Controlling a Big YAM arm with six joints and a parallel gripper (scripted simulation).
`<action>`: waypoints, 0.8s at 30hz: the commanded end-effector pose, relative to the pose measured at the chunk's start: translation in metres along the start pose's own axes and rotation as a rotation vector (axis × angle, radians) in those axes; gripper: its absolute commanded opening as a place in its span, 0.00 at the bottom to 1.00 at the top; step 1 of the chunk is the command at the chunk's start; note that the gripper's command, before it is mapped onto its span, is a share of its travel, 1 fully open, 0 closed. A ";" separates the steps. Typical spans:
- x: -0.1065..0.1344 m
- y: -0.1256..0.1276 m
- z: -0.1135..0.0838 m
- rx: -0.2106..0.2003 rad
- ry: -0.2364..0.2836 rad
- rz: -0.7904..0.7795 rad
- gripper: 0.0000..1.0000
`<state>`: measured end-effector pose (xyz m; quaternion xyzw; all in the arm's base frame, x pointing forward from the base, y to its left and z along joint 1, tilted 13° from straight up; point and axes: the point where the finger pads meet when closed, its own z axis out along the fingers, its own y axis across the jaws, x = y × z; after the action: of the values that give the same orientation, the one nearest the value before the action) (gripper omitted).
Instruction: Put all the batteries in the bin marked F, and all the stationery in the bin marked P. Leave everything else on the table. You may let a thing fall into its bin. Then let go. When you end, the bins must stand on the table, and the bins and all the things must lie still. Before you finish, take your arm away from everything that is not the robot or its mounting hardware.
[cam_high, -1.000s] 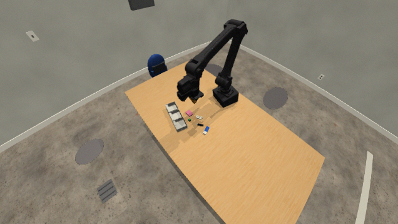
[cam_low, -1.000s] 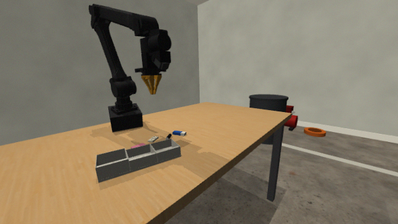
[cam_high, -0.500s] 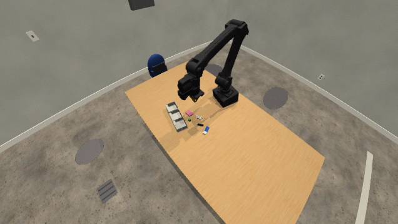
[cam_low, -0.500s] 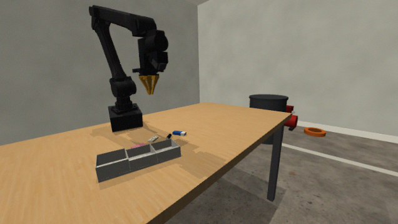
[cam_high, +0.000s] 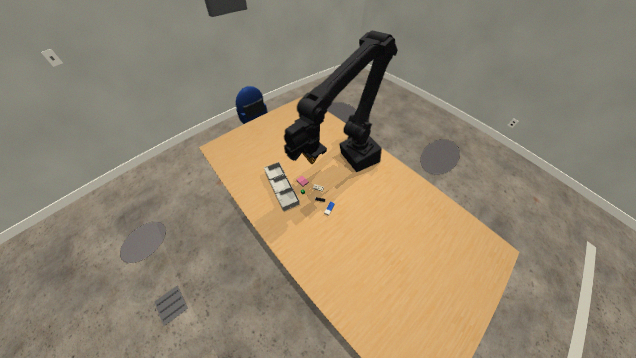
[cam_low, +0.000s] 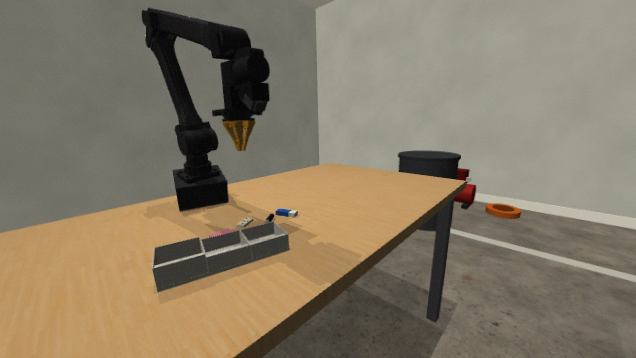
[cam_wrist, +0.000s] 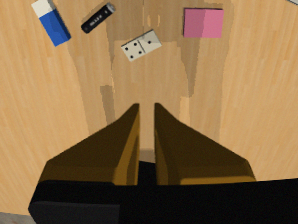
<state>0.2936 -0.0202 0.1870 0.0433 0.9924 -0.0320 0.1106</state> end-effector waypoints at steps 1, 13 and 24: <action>-0.025 0.002 -0.022 -0.002 -0.058 0.011 0.08; -0.016 0.001 -0.016 -0.001 -0.046 0.005 0.08; -0.043 -0.064 0.029 0.003 -0.044 0.247 0.08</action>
<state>0.3172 -0.0844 0.1606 0.1753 0.9778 -0.0203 0.1131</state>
